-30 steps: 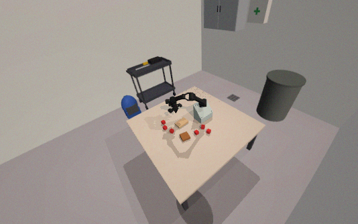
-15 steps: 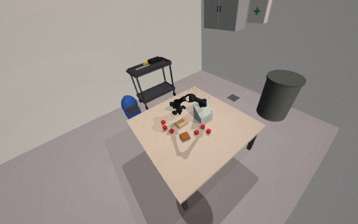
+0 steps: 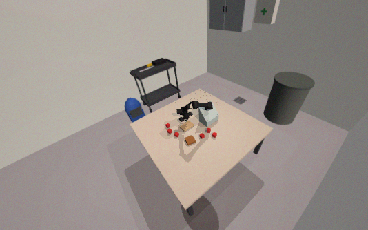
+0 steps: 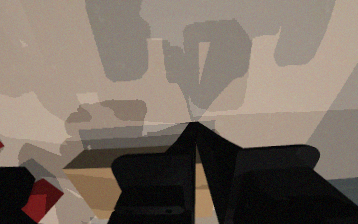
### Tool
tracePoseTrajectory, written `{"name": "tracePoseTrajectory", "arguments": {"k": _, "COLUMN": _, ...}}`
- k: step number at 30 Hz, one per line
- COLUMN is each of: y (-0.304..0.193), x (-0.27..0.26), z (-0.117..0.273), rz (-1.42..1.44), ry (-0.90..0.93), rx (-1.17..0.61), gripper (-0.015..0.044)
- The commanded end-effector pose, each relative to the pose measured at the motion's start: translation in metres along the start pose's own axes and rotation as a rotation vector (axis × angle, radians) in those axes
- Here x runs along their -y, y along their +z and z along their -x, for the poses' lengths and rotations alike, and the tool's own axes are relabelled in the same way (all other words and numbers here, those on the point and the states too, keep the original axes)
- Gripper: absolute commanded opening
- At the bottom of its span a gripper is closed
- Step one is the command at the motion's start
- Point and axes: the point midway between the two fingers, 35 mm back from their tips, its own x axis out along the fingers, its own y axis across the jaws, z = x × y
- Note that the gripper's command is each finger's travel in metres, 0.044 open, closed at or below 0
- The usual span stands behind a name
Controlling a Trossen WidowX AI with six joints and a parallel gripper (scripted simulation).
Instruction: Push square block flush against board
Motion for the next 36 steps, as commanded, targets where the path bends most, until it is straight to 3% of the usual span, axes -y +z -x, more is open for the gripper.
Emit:
{"name": "tracePoseTrajectory", "arguments": {"k": 1, "y": -0.002, "x": -0.002, "z": -0.001, "rz": -0.002, "ry": 0.01, "rx": -0.002, "gripper": 0.0}}
{"name": "tracePoseTrajectory", "arguments": {"k": 36, "y": -0.036, "x": -0.006, "z": -0.001, "rz": -0.004, "ry": 0.01, "rx": 0.002, "gripper": 0.0}}
